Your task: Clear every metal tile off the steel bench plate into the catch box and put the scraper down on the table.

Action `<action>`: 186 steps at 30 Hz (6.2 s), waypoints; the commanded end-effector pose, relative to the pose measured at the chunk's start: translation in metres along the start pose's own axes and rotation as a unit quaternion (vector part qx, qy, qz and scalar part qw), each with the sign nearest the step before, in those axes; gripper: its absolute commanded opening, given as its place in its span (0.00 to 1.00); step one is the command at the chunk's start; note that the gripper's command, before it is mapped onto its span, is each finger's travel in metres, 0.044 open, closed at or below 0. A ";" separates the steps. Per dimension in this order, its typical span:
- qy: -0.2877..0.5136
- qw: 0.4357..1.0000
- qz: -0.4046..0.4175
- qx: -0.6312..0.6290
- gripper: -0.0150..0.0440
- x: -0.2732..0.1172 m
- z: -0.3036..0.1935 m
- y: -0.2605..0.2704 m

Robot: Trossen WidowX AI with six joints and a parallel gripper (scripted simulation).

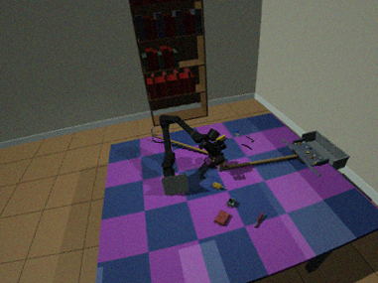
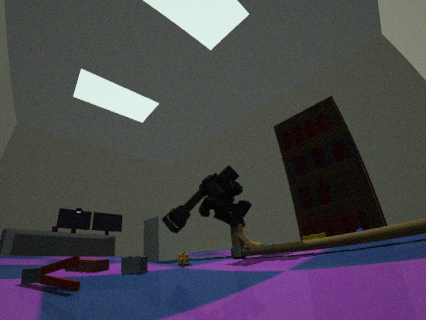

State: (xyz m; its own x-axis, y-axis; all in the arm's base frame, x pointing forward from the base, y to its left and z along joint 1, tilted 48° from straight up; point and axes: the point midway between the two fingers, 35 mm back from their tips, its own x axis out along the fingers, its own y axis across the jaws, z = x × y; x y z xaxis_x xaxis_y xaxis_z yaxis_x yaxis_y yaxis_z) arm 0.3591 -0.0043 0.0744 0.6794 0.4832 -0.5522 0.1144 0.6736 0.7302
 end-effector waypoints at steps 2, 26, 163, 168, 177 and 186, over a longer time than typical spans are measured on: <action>-0.001 1.000 0.015 -0.014 0.25 -0.001 0.001 0.012; 0.000 0.999 0.031 -0.034 0.25 -0.011 -0.009 0.000; 0.007 0.999 0.029 -0.040 0.25 -0.023 -0.020 -0.103; 0.007 0.999 0.028 -0.040 0.25 -0.018 -0.014 -0.103; 0.007 0.999 0.027 -0.039 0.25 -0.009 -0.002 -0.102; 0.007 0.999 0.026 -0.038 0.25 0.000 0.009 -0.100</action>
State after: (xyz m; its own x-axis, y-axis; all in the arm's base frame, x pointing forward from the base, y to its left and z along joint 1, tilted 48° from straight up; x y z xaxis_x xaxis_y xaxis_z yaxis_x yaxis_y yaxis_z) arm 0.3470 -0.0731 0.0025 0.6647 0.5361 -0.5203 0.0215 0.6824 0.7306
